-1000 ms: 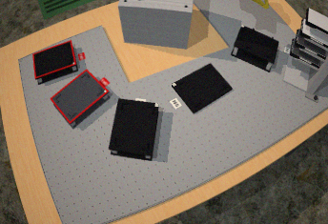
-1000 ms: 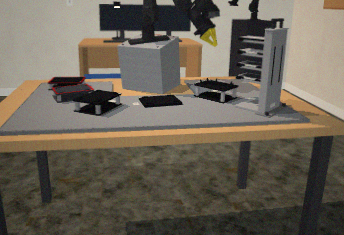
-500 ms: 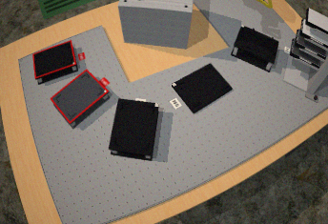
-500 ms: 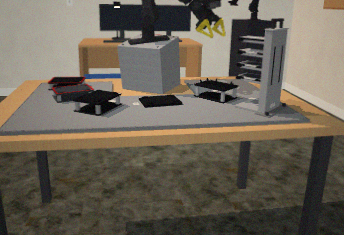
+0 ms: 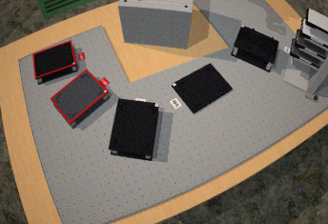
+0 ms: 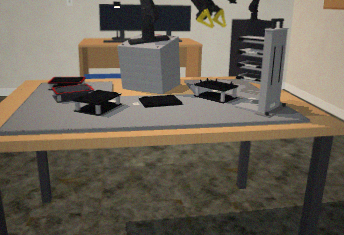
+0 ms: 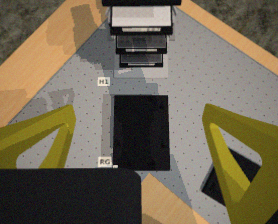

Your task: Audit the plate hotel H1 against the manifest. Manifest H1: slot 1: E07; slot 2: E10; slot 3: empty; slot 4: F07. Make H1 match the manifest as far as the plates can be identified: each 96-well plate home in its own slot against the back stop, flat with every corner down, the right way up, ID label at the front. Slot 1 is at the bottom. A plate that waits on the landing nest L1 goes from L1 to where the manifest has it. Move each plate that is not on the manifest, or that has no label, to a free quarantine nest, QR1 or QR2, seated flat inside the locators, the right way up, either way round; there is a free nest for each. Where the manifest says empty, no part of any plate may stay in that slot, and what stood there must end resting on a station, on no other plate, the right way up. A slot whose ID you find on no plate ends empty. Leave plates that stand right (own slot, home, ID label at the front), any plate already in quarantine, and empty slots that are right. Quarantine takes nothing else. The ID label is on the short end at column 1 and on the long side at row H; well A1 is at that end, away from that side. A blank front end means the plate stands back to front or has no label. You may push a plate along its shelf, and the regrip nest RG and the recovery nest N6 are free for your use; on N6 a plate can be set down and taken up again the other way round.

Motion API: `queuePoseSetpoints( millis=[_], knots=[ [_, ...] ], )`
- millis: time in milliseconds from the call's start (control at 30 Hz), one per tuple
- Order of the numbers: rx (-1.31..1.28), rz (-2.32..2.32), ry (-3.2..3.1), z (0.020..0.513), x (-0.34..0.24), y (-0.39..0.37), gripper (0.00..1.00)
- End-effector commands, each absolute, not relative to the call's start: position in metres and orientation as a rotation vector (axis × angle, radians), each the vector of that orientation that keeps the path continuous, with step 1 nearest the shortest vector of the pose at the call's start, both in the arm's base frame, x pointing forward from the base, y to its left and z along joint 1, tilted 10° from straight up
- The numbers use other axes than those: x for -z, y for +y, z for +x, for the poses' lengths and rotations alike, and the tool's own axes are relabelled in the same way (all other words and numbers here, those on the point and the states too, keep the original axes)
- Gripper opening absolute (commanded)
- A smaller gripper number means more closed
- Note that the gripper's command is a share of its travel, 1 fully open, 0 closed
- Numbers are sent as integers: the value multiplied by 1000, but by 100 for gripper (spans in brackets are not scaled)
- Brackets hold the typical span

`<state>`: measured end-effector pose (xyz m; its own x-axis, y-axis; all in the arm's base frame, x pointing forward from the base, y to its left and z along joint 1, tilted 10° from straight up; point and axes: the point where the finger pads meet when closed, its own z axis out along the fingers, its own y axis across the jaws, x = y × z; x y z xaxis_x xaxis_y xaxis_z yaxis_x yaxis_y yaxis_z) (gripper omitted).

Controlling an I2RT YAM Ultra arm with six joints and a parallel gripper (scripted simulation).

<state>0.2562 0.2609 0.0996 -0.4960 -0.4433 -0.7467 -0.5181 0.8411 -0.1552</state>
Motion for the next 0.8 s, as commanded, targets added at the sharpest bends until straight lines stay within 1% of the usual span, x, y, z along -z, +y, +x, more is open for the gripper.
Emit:
queuePoseSetpoints(
  millis=[0, 200, 233, 767],
  knots=[
    [-126, -681, 2153, 254, -123, 264, 100],
    [-121, -671, 2156, 257, -123, 262, 100],
    [-105, -694, 2174, 254, -110, 260, 100],
    [-105, -694, 2174, 254, -110, 260, 100]
  ],
)
